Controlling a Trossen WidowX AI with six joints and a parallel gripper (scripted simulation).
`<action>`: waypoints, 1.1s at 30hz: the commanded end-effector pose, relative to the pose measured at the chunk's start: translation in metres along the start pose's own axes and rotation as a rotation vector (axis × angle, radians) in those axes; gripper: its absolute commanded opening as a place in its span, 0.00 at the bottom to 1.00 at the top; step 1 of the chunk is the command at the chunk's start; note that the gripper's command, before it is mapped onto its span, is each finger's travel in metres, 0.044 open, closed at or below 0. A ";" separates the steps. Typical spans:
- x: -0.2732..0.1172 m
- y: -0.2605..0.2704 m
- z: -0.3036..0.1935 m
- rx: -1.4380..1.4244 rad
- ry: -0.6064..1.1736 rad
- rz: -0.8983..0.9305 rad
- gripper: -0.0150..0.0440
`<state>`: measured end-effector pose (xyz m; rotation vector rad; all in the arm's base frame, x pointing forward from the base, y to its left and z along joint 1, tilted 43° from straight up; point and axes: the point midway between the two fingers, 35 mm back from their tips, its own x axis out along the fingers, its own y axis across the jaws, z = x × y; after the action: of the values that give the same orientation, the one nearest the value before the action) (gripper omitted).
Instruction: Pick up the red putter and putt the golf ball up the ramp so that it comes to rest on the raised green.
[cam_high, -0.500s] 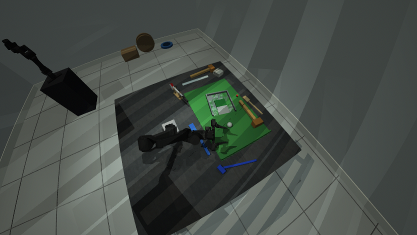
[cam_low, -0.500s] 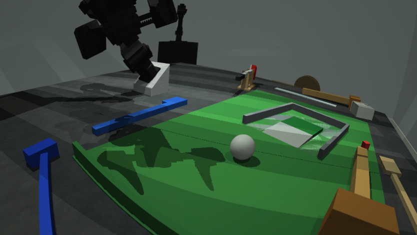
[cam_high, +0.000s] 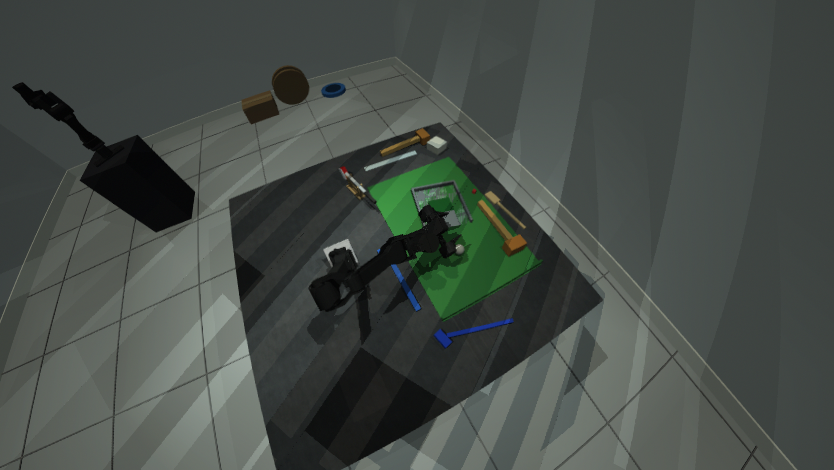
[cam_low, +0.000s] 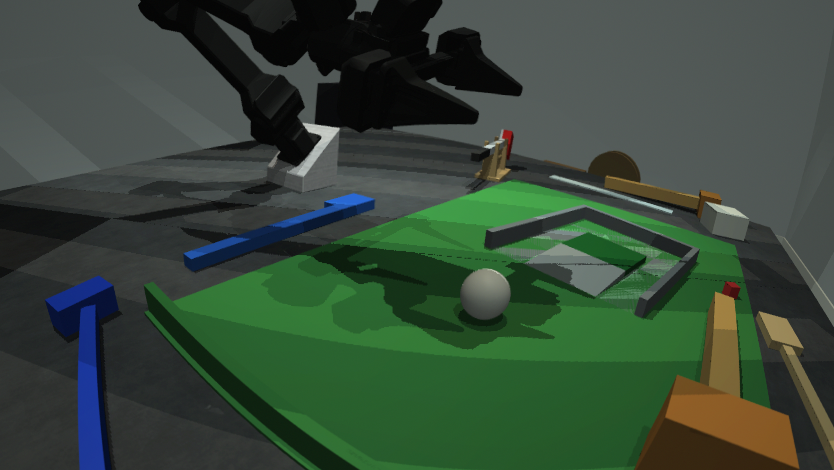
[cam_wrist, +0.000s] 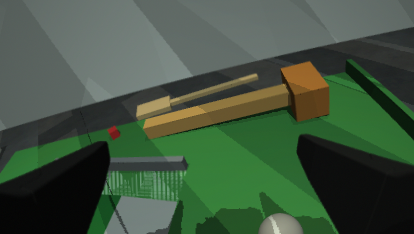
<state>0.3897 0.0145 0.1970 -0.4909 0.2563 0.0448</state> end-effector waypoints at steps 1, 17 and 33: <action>0.021 0.062 -0.020 -0.129 0.159 0.182 1.00; -0.039 0.292 -0.135 -0.960 0.734 0.925 1.00; -0.106 0.336 -0.193 -1.464 0.956 1.171 1.00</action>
<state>0.2069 0.2227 -0.0916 -1.7315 1.4751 1.2233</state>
